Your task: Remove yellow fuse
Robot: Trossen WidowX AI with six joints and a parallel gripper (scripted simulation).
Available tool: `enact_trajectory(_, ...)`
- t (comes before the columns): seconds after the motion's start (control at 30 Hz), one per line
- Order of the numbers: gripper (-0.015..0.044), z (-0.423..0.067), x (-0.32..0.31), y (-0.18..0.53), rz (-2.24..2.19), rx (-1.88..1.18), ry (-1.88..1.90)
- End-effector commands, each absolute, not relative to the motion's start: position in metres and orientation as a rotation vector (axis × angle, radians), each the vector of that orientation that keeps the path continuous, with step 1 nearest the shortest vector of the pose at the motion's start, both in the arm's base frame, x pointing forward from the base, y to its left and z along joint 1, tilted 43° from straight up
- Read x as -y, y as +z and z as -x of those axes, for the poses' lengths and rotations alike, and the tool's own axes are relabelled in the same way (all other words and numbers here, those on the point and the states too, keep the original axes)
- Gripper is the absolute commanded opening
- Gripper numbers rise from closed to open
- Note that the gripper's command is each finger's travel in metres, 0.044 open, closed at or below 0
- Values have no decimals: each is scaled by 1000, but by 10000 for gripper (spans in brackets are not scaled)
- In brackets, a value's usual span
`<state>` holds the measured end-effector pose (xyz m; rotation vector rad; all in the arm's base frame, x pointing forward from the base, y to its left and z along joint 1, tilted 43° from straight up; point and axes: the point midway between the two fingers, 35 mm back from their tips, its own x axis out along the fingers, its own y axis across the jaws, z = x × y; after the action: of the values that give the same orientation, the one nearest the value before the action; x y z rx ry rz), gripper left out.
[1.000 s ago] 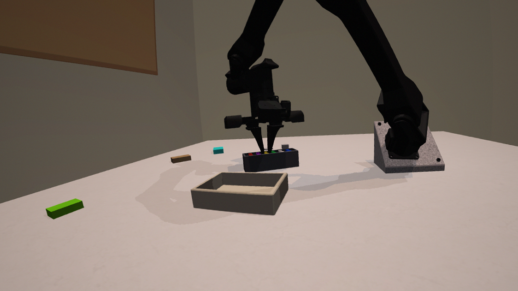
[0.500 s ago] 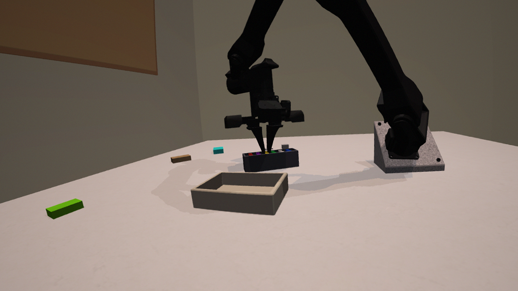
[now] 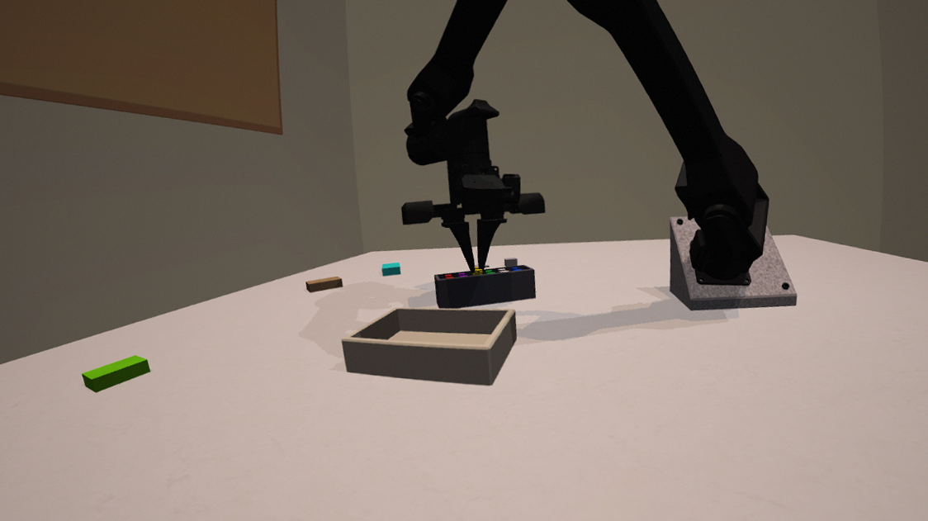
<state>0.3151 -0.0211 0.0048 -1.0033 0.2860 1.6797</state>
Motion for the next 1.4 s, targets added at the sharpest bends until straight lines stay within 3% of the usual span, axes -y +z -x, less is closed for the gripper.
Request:
enact_trajectory(0.0, 0, -316, 23, 7, 1011, -286, 1681)
enact_trajectory(1.37, 0, -317, 37, 22, 1008, -285, 1681)
